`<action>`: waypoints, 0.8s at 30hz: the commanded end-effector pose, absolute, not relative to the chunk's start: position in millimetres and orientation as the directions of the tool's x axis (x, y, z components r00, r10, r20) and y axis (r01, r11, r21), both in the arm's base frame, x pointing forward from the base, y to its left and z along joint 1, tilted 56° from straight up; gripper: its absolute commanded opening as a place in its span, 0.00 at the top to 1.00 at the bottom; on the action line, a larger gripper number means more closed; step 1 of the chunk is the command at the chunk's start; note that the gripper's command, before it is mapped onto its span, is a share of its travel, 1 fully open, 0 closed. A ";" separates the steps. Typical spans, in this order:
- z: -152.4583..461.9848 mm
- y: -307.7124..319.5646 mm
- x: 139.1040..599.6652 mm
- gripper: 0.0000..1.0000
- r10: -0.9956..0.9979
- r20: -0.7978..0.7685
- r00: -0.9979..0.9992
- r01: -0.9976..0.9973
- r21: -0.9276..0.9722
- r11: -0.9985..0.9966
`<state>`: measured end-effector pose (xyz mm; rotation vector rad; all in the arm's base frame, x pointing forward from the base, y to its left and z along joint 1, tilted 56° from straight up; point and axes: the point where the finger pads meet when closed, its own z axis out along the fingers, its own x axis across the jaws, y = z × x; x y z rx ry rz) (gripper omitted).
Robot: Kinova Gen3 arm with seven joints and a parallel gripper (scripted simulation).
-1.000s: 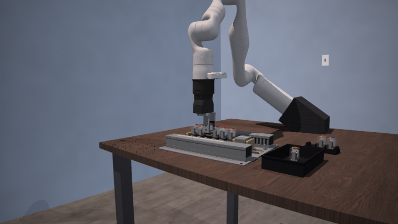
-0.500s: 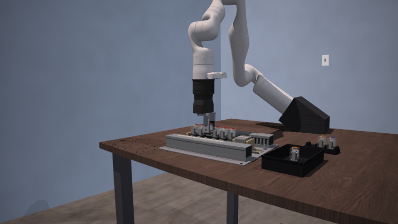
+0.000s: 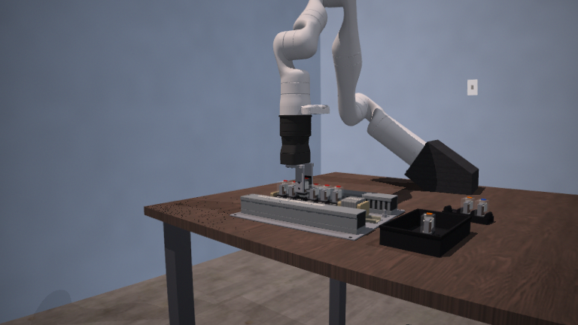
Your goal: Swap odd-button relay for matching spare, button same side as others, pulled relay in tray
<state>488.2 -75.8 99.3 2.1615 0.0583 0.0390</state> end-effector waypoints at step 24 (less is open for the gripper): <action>99.1 -75.9 488.9 1.00 0.055 0.012 0.998 0.021 0.829 -0.559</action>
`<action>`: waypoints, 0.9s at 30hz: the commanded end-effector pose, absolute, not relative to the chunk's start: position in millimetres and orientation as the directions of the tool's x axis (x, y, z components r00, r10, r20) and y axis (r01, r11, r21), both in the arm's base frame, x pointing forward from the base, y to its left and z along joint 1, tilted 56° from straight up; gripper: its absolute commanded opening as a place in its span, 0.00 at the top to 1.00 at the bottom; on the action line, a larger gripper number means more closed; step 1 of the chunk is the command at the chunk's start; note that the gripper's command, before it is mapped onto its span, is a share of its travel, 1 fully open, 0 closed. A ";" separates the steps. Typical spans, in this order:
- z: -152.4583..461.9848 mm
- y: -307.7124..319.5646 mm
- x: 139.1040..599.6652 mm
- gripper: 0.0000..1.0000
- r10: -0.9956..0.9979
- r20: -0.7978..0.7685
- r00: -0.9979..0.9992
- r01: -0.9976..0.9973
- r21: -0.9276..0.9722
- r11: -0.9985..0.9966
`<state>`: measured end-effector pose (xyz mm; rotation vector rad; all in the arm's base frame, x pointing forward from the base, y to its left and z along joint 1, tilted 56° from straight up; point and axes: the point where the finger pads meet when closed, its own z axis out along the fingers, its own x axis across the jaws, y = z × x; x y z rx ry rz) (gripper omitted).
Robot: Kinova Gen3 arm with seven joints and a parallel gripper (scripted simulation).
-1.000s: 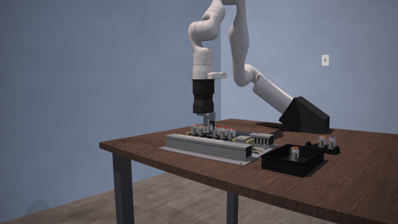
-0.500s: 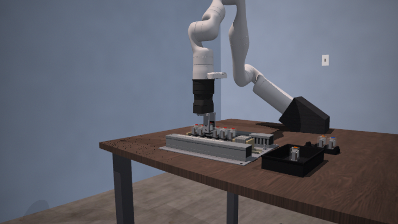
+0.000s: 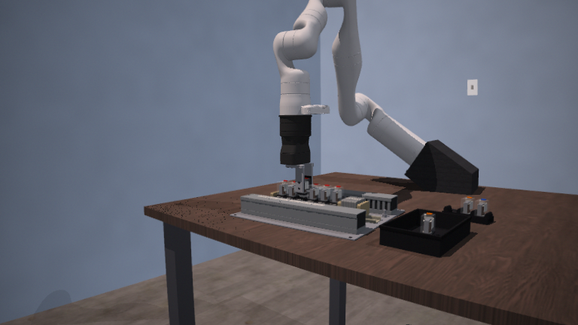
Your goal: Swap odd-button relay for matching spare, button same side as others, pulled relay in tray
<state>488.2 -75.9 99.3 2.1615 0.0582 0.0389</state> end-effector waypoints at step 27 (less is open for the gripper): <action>99.5 -75.1 488.7 1.00 0.058 0.007 0.998 0.026 0.830 -0.557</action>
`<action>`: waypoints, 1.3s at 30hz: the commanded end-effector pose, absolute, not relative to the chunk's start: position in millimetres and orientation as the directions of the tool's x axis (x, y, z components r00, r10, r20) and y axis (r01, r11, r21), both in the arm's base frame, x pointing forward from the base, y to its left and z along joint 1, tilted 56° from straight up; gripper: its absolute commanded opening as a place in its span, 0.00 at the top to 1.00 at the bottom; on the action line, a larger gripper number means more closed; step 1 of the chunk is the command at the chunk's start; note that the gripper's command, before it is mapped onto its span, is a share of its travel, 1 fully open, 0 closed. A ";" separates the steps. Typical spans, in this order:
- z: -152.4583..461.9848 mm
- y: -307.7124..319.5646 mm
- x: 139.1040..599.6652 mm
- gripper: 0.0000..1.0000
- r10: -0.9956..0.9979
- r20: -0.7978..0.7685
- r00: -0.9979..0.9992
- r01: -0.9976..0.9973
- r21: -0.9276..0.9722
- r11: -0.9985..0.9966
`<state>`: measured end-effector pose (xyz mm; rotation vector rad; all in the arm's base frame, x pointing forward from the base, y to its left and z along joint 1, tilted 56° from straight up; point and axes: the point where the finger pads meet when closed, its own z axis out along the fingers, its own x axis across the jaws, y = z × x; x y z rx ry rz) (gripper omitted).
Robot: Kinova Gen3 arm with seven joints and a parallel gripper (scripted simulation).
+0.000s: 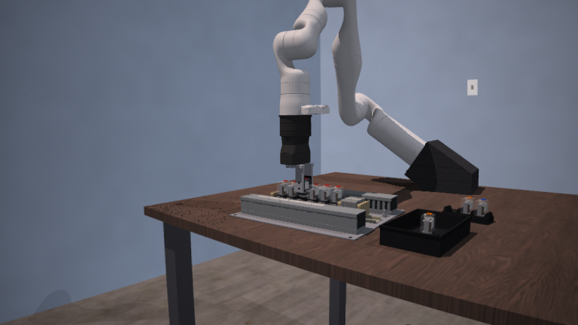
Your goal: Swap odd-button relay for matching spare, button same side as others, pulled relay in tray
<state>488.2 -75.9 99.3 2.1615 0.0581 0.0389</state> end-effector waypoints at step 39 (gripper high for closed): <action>99.0 -75.8 488.8 1.00 0.056 0.011 0.998 0.023 0.829 -0.559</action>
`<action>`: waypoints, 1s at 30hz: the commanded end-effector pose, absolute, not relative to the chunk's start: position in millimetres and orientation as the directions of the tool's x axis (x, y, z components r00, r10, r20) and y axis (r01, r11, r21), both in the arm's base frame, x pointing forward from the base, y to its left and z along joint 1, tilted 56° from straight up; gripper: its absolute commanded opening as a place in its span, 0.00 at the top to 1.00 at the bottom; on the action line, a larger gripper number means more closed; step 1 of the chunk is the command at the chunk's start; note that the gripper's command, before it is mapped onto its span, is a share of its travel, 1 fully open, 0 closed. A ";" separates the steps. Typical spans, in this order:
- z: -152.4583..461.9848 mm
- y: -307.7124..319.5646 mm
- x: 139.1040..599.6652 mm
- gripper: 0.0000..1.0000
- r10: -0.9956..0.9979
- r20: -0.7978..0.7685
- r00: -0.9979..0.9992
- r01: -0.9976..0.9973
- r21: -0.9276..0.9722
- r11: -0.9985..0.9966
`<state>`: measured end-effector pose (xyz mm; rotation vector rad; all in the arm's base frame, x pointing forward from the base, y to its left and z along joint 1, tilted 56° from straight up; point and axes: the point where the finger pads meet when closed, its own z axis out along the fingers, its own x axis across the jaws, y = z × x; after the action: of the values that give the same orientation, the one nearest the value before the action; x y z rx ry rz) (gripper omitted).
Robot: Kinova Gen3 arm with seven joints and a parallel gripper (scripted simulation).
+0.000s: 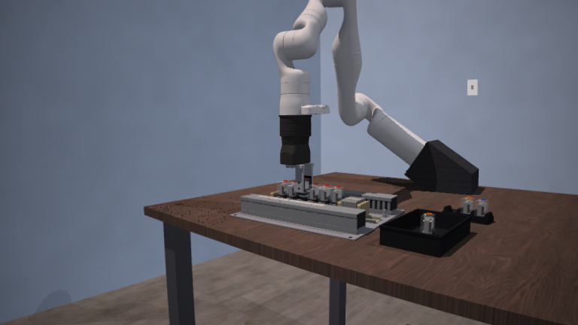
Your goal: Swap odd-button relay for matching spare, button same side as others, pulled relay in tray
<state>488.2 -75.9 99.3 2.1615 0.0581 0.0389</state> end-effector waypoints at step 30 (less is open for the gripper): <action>99.3 -75.8 488.7 1.00 0.057 0.008 0.998 0.025 0.830 -0.558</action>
<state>488.2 -76.4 99.2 2.1616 0.0575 0.0390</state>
